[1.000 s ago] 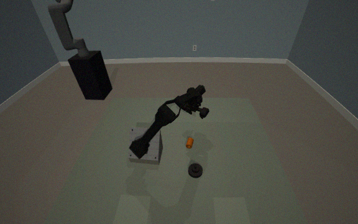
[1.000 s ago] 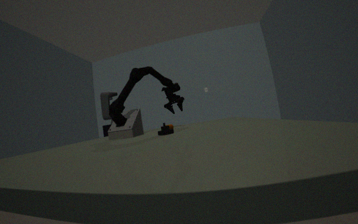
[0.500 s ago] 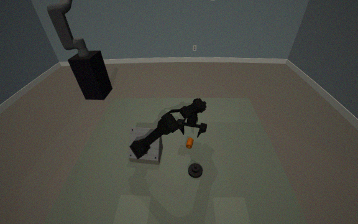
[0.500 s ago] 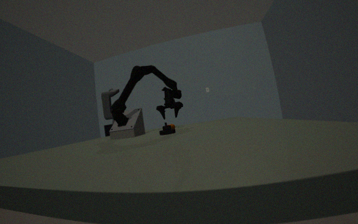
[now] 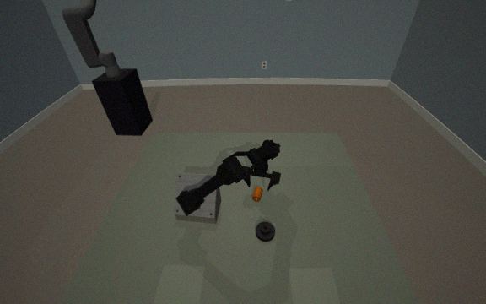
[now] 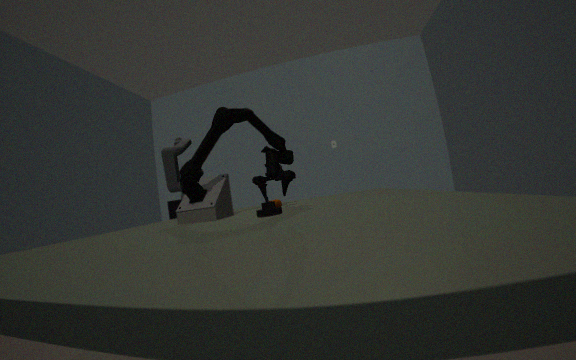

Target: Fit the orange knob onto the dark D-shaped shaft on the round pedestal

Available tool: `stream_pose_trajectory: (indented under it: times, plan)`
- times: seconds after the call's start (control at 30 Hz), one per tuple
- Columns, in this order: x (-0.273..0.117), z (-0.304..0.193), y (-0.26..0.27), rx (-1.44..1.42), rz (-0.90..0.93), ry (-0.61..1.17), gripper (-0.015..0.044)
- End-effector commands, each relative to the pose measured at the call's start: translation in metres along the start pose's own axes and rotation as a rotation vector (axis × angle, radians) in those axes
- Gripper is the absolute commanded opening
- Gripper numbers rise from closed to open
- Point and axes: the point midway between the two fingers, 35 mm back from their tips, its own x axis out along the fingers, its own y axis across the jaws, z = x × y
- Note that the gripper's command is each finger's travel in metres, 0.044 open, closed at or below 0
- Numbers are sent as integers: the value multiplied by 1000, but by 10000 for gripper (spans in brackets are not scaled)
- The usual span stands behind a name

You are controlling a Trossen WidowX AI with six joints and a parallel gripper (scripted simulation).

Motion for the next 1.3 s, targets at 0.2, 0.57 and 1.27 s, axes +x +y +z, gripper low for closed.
stream_pose_trajectory:
  times: [0.2, 0.57, 1.27]
  plan:
    - [18, 2, 1, -9, -1, 8, 440]
    - [36, 4, 1, -9, -1, 10, 440]
    - [40, 4, 2, -9, -1, 10, 233]
